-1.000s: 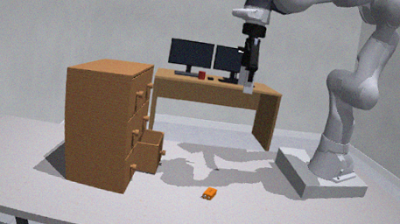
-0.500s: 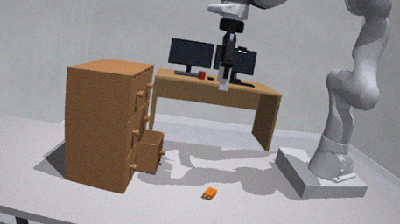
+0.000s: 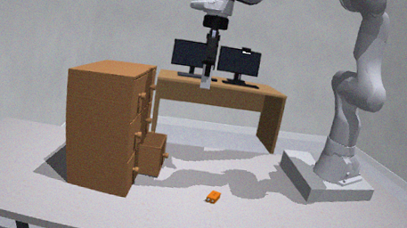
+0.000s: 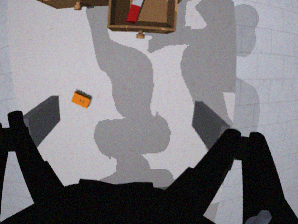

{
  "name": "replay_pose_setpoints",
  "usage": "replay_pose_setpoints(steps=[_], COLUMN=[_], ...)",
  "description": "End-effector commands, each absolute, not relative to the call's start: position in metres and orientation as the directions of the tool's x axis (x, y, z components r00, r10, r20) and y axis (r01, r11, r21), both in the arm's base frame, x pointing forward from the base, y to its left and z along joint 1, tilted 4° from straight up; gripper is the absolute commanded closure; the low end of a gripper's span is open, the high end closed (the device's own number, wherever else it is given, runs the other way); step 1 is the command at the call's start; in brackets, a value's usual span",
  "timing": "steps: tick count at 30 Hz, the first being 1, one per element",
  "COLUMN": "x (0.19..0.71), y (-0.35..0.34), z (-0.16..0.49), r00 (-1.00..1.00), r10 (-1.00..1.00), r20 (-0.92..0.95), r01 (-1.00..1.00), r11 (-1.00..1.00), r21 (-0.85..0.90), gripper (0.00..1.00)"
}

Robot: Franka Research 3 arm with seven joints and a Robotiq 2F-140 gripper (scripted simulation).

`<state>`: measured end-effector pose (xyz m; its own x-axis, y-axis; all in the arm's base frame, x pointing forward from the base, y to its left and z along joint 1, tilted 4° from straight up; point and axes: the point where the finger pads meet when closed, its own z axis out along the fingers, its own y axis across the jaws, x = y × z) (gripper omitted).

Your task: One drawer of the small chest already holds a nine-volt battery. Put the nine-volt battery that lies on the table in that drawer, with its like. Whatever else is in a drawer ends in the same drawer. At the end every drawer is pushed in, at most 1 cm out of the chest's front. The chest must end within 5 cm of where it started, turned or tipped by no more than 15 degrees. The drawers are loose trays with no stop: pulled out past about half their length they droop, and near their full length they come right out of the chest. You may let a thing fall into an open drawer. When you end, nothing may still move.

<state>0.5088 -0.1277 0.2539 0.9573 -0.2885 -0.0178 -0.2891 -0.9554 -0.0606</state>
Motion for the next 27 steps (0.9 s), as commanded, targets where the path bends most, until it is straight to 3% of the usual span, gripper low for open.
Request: replay_pose_setpoints(steps=[1,7,27], x=[0.510,0.518,0.603], y=[-0.127,-0.129,-0.147], z=[0.255,0.246,0.156], r00=[0.960,0.963,0.891], r10=[-0.280,-0.270,-0.168], r20=[-0.018,0.023,0.422], r01=[-0.280,-0.268,-0.123], r11=[-0.958,-0.961,-0.984], r21=[-0.065,-0.074,-0.133], gripper=[0.00,0.00,0.00])
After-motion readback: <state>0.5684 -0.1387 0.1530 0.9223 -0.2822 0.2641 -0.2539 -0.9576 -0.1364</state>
